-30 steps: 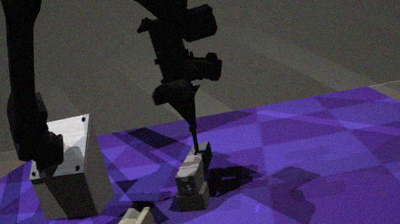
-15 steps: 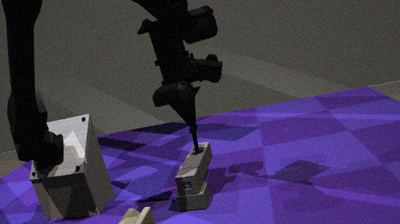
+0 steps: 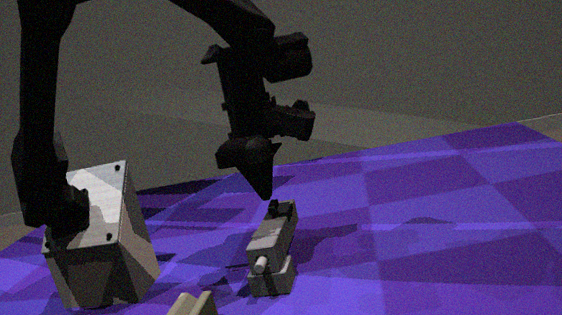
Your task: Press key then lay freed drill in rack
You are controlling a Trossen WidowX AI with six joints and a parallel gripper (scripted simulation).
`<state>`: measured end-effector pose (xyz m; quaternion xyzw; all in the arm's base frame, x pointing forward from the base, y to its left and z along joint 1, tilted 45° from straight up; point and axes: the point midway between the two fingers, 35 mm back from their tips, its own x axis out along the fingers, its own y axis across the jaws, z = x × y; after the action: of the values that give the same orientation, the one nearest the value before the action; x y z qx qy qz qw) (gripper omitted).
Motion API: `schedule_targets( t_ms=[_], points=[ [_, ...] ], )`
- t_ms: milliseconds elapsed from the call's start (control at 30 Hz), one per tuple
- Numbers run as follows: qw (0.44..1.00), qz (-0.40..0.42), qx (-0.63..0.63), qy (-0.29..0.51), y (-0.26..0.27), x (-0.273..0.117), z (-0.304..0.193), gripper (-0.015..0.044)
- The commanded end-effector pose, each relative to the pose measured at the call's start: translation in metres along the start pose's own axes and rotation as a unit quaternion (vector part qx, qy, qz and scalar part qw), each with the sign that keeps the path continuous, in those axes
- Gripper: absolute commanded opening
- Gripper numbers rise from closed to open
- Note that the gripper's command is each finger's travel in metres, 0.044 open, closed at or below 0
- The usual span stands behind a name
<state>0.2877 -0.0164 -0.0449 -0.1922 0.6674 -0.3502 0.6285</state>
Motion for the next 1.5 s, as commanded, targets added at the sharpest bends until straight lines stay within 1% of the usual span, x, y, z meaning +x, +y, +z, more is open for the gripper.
schedule_targets(
  t_ms=[0, 133, 267, 300, 400, 600, 700, 833, 1067, 1267, 1467],
  points=[
    [1.000, 0.004, 0.002, -0.005, 0.004, -0.025, 0.006, 0.0131],
    [1.000, 0.004, 0.003, -0.005, 0.006, -0.071, 0.007, 0.0236],
    [1.000, 0.003, 0.003, -0.005, 0.006, -0.074, 0.007, 0.0341],
    [1.000, 0.006, -0.004, -0.012, 0.005, -0.067, 0.008, 0.0368],
    [0.996, 0.010, -0.084, -0.012, -0.011, -0.058, 0.013, 0.0440],
    [0.958, 0.015, -0.287, -0.015, -0.054, -0.033, 0.022, 0.0440],
    [0.923, 0.014, -0.384, -0.017, -0.076, -0.021, 0.022, 0.0440],
    [0.862, 0.010, -0.506, -0.017, -0.105, -0.004, 0.020, 0.0440],
    [0.793, 0.012, -0.608, -0.012, -0.132, 0.014, 0.012, 0.0440],
    [0.714, -0.003, -0.700, -0.003, -0.157, 0.026, 0.005, 0.0440],
    [0.709, -0.005, -0.706, -0.002, -0.158, 0.026, 0.004, 0.0440]
  ],
)
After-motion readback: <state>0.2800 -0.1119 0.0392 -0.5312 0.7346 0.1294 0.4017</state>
